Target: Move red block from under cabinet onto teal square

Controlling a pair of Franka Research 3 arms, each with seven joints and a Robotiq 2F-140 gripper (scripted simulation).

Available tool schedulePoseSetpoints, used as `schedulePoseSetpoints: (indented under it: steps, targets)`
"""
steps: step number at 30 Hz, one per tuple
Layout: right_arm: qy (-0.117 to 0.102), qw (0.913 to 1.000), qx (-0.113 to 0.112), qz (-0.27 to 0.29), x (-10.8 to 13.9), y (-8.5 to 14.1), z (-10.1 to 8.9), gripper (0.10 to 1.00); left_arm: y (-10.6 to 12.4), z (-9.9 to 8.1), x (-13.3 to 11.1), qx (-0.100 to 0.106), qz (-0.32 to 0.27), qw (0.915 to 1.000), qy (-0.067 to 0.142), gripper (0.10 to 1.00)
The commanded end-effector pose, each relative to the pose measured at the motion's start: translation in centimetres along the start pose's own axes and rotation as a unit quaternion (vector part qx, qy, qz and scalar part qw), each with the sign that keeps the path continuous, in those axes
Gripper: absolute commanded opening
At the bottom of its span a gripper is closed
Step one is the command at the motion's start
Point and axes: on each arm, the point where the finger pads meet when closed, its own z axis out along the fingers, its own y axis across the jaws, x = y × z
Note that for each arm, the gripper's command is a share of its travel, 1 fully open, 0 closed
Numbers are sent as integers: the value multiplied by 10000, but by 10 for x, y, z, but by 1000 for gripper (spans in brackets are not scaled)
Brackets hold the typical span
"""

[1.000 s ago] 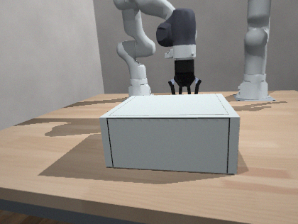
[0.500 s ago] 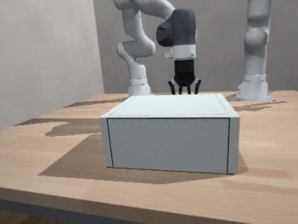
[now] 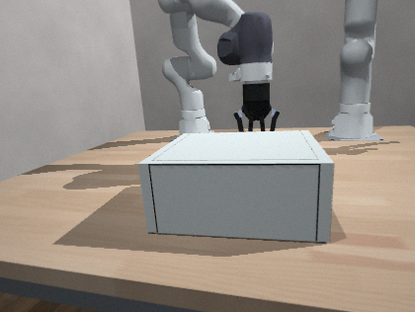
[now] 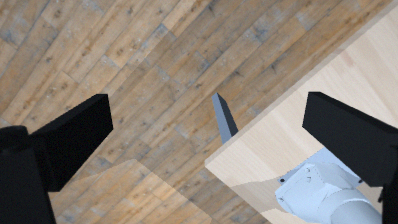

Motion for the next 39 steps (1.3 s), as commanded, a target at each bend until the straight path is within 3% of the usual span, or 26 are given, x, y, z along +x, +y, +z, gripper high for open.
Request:
schedulePoseSetpoints:
  steps: [1,22,39]
  targets:
    - [-20,10000,-28,54,2,3,-2,99,0,0,0,1,-1,10000,0,1000]
    - [-19,10000,-28,63,27,3,-2,99,0,0,0,1,-1,10000,0,1000]
    - [-19,10000,-28,76,63,4,-2,99,0,0,0,1,-1,10000,0,1000]
